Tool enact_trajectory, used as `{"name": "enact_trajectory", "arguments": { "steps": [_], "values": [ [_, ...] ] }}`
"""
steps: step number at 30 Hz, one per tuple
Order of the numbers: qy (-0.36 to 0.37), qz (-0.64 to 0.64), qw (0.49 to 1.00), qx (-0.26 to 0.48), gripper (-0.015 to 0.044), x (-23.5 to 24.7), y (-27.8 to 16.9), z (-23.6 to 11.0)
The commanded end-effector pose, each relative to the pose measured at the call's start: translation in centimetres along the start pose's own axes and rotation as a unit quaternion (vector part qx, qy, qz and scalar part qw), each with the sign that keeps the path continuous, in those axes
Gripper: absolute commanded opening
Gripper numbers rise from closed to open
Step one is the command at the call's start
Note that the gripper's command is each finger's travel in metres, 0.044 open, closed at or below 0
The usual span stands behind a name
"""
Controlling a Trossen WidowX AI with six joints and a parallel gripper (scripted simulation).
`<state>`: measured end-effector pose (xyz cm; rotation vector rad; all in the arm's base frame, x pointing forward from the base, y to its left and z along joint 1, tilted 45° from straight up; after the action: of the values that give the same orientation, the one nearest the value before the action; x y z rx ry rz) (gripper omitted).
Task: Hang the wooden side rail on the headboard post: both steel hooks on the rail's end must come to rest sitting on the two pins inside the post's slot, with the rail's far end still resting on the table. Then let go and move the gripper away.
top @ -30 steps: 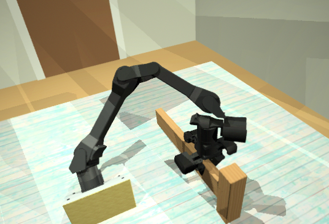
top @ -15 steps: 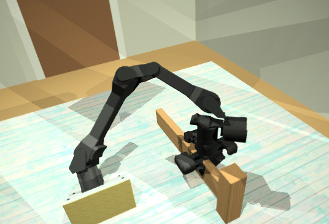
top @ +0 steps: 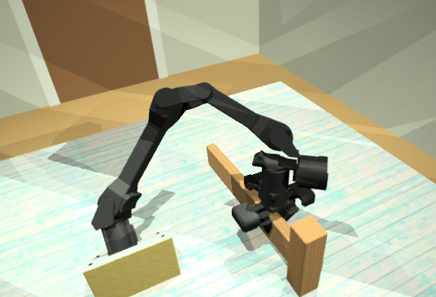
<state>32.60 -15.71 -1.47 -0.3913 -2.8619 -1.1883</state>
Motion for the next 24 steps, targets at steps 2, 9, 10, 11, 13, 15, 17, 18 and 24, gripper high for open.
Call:
{"name": "enact_trajectory", "arguments": {
  "steps": [2,9,10,11,13,15,17,18,24],
  "values": [
    [-0.004,0.0,1.0,0.003,0.0,-0.03,-0.34,-0.38],
    [-0.004,0.0,1.0,0.003,0.0,0.03,-0.43,-0.45],
    [-0.004,0.0,1.0,0.003,0.0,0.03,-0.44,-0.44],
    [-0.004,0.0,1.0,0.003,0.0,0.04,-0.45,-0.43],
    [-0.004,0.0,1.0,0.003,0.0,0.06,-0.48,-0.41],
    [-0.004,0.0,1.0,0.003,0.0,0.07,-0.5,-0.38],
    [-0.004,0.0,1.0,0.003,0.0,0.07,-0.52,-0.36],
    [-0.004,0.0,1.0,0.003,0.0,0.06,-0.53,-0.35],
    [-0.004,0.0,1.0,0.003,0.0,-0.02,-0.58,-0.31]
  ]
}}
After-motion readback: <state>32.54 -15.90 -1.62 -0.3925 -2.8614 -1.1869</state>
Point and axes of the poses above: the point midway between the two fingers, 35 mm back from their tips, its own z axis out along the fingers, its own x axis across the jaws, y = z × x, the point moved 5 cm from there along -z, back along the fingers, and after that the axes turned 11 degrees about z, right-handed, at the moved point
